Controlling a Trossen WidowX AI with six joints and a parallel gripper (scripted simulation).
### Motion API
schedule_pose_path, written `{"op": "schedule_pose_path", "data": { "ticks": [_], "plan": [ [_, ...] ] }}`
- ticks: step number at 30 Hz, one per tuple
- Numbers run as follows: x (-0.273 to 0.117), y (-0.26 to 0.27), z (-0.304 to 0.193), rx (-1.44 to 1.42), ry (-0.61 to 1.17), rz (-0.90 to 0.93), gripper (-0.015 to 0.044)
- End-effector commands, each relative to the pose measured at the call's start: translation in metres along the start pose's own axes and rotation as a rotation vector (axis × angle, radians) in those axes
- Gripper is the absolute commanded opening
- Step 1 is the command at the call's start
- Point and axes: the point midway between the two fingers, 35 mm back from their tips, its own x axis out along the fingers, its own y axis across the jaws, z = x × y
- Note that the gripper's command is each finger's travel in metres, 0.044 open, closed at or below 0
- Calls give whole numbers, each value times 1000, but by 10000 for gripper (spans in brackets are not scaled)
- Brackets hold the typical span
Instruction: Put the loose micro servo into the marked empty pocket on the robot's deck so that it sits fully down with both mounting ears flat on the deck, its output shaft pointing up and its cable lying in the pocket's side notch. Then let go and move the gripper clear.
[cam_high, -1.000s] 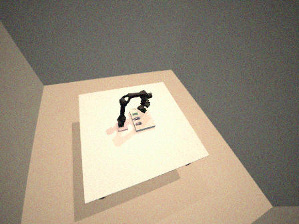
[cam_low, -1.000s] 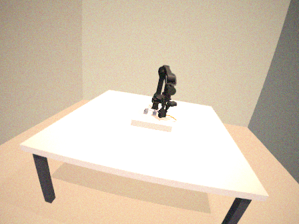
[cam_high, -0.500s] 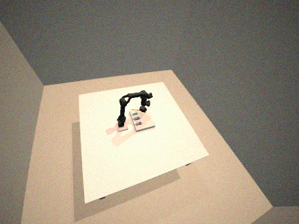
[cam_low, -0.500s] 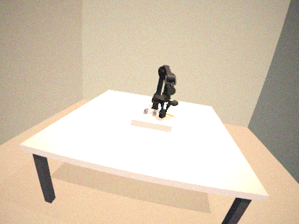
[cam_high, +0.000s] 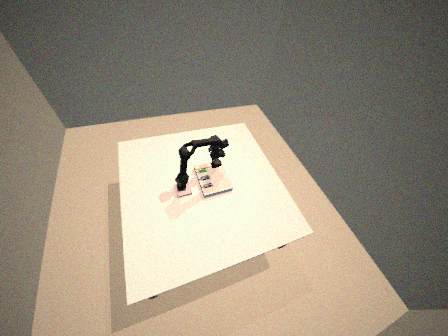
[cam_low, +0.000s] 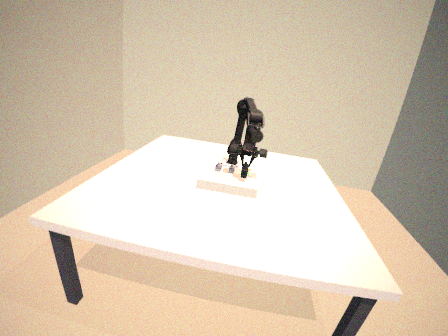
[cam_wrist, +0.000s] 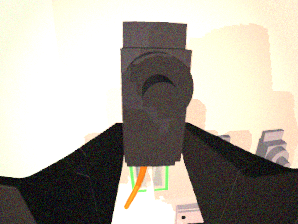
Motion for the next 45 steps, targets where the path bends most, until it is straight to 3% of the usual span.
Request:
{"op": "schedule_pose_path", "data": {
  "ticks": [1,29,45],
  "plan": [
    [-1,1,0,-38,-1,5,0],
    [-1,-6,-106,-58,6,5,0],
    [15,-5,-108,-62,6,5,0]
  ]
}}
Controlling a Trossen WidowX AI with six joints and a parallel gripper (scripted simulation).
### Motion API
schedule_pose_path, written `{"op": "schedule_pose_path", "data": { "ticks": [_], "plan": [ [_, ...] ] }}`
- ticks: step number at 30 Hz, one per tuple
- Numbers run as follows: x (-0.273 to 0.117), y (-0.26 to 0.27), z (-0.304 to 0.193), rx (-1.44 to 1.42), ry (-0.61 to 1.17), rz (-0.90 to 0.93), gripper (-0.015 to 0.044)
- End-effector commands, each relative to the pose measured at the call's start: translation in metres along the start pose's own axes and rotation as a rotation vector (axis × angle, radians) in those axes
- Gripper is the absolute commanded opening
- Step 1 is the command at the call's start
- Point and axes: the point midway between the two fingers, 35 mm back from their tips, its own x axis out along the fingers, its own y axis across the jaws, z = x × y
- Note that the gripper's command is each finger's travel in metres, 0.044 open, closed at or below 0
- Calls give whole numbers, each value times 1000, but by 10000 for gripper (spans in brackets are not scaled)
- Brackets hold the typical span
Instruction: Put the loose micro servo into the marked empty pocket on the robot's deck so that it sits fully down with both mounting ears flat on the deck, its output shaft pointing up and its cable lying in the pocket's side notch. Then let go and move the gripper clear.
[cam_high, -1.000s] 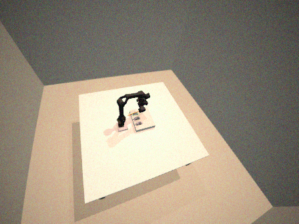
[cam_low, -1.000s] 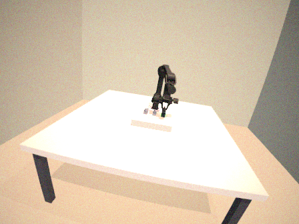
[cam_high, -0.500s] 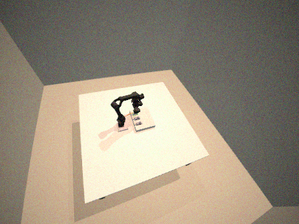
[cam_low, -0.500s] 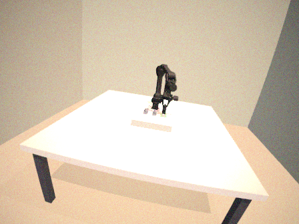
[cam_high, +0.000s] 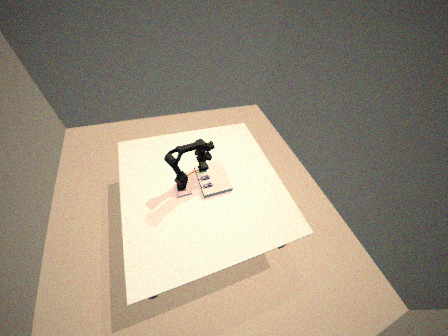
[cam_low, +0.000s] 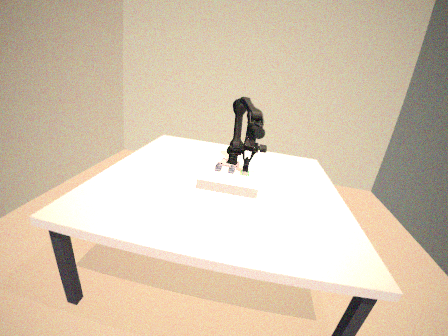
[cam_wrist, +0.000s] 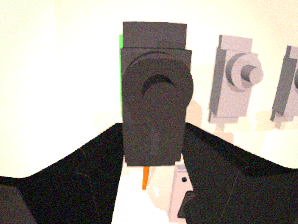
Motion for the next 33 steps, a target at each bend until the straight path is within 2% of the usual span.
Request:
{"op": "schedule_pose_path", "data": {
  "ticks": [1,33],
  "plan": [
    [7,1,0,5,0,4,0],
    [24,1,0,5,0,4,0]
  ]
}}
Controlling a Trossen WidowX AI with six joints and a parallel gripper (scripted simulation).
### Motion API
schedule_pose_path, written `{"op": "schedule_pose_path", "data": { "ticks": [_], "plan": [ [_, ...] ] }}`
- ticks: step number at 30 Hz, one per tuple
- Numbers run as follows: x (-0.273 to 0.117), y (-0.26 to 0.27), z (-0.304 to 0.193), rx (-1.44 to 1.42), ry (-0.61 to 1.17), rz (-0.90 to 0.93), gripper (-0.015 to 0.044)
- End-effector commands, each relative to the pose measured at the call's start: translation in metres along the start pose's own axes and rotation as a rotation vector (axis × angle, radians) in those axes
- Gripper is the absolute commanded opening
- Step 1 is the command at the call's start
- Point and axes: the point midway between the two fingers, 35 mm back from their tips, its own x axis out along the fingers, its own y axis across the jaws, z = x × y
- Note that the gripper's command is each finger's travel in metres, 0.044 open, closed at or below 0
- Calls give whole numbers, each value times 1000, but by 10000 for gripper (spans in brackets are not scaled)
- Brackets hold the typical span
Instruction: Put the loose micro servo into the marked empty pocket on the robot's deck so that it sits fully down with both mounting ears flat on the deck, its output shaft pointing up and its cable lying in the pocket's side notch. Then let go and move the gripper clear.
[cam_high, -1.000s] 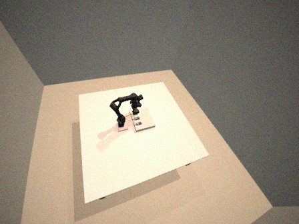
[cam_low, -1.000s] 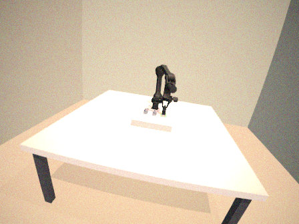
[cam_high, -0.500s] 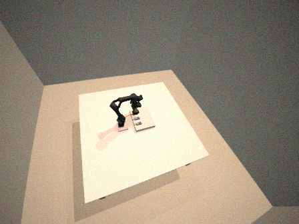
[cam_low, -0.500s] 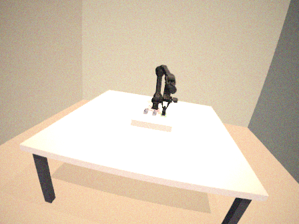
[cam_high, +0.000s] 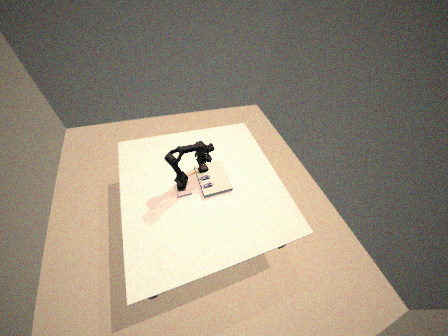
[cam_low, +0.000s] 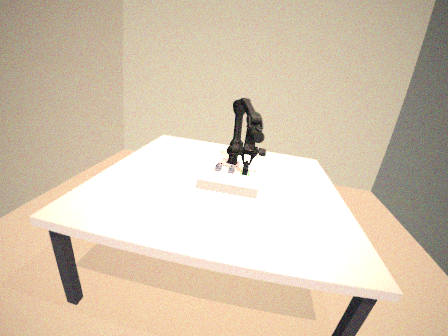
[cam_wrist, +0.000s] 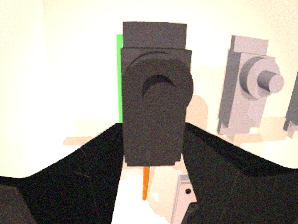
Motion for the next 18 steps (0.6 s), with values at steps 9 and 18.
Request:
{"op": "schedule_pose_path", "data": {
  "ticks": [9,18],
  "plan": [
    [10,0,0,5,0,3,0],
    [18,0,0,5,0,3,0]
  ]
}}
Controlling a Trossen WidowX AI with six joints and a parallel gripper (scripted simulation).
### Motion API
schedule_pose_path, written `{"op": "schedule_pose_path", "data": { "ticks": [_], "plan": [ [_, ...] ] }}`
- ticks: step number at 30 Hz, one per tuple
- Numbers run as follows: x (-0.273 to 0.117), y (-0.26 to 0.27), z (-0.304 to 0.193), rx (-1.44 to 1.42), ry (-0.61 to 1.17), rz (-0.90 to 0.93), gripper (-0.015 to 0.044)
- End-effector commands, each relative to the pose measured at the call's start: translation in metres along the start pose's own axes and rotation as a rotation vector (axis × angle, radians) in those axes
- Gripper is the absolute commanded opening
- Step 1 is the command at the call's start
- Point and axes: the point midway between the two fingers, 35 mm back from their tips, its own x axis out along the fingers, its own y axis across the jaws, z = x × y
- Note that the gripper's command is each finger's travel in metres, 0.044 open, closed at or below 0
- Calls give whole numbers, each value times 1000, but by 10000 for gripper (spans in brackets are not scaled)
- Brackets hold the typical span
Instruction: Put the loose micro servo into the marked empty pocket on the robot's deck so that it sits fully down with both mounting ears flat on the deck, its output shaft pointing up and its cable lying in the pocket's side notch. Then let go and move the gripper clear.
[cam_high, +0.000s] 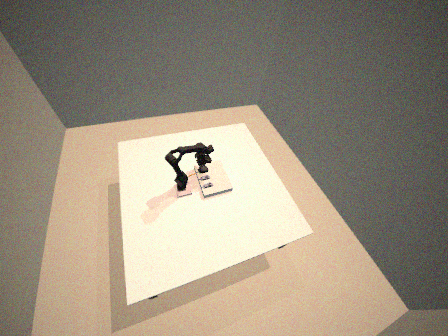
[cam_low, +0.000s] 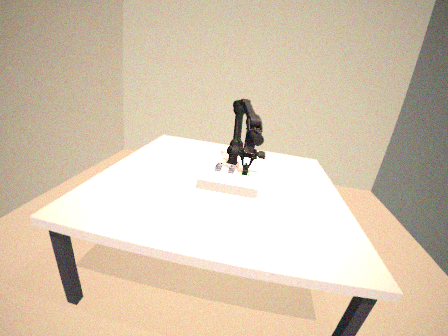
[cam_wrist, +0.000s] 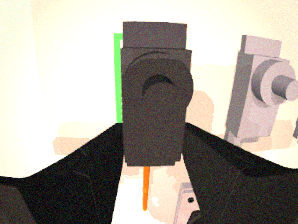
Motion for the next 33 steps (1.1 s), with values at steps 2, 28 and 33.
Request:
{"op": "schedule_pose_path", "data": {
  "ticks": [2,28,33],
  "plan": [
    [5,0,0,5,0,3,0],
    [25,1,0,5,0,3,0],
    [23,0,0,5,0,3,131]
  ]
}}
